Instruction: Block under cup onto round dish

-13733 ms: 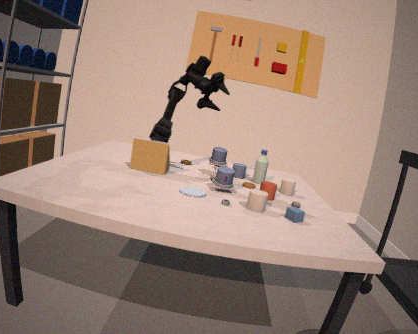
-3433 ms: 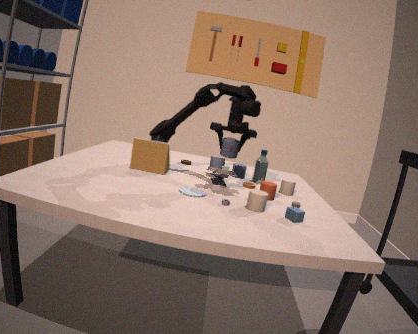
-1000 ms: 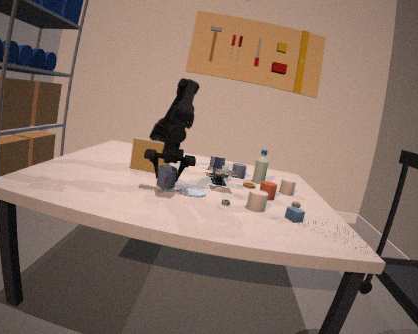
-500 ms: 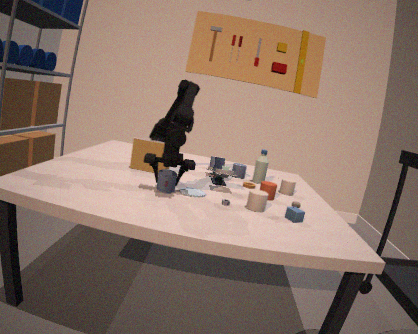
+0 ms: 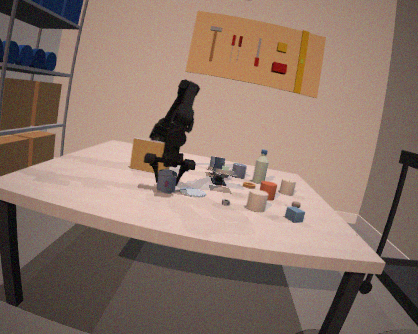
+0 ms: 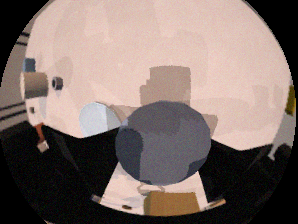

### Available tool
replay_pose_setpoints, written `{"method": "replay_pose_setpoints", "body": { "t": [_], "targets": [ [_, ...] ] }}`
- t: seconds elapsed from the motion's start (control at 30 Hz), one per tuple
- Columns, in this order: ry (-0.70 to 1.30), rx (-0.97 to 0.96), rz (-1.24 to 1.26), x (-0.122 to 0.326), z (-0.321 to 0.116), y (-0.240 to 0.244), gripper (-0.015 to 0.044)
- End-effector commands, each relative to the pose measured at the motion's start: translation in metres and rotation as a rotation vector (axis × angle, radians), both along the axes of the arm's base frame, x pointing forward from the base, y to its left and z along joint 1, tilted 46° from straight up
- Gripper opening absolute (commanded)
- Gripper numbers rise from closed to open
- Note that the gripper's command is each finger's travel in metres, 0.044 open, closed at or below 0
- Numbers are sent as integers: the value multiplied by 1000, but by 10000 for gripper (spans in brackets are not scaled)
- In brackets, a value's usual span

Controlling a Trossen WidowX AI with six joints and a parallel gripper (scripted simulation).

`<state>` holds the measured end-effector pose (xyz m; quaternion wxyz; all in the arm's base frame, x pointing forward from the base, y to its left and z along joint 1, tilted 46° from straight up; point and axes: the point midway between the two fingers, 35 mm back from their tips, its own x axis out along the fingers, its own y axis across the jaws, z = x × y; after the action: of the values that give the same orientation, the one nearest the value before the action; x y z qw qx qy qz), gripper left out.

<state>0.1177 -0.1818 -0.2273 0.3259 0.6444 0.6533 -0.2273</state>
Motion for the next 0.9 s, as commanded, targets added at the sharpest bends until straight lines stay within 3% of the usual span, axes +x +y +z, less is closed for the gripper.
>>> {"method": "replay_pose_setpoints", "body": {
  "t": [0.0,0.13,0.33,0.57,0.87],
  "targets": [
    [-1,-1,0,0,2,-3,420],
    [5,7,-5,-3,37,-35,440],
    [6,8,-5,-3,40,-36,440],
    [-93,-76,101,16,41,-49,260],
    [-281,-88,305,37,54,-49,260]
  ]
}}
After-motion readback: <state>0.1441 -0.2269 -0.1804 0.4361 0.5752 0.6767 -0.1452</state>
